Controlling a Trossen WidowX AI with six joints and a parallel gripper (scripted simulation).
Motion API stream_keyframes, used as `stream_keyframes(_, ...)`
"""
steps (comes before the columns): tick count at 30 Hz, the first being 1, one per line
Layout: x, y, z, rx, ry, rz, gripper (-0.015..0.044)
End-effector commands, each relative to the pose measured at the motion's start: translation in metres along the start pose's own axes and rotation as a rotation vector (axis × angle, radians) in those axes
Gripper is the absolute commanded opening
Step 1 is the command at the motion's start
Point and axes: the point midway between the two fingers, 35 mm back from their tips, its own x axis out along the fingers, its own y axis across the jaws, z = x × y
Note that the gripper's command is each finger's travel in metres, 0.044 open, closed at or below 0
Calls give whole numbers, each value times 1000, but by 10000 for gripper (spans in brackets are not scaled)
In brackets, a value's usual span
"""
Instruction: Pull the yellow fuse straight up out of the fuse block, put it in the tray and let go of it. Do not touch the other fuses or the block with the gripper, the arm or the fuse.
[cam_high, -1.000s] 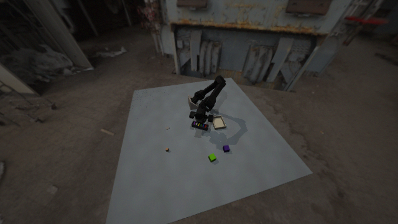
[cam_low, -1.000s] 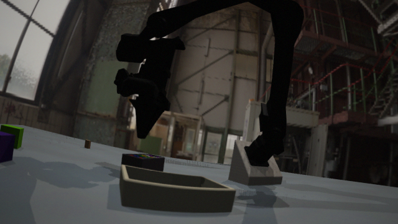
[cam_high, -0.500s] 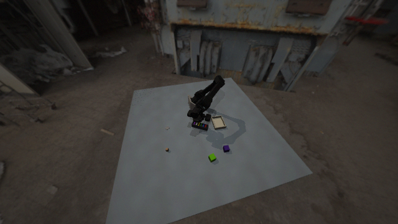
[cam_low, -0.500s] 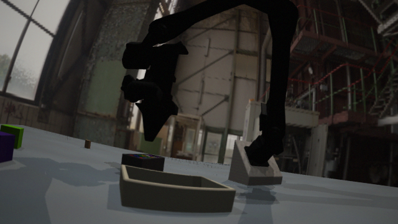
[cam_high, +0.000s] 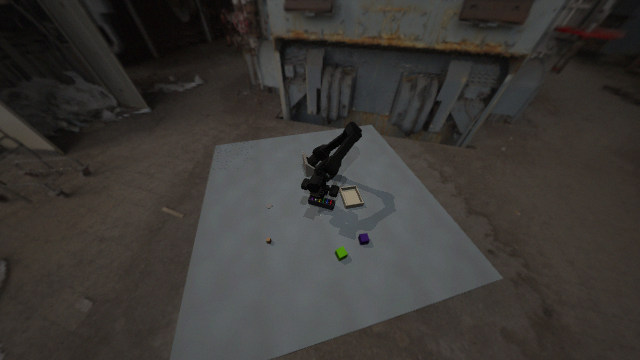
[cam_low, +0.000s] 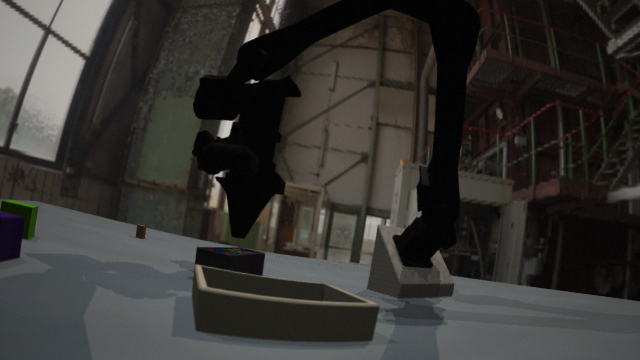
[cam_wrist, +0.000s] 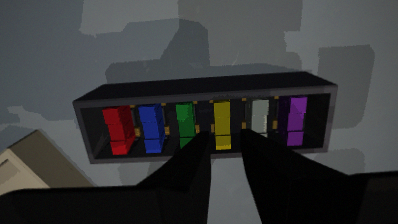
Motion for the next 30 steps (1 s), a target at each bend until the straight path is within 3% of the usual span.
stream_keyframes(1, 5, 0, -2, 6, 6, 3, 74)
stream_keyframes(30, 23, 0, -2, 6, 6, 4, 74)
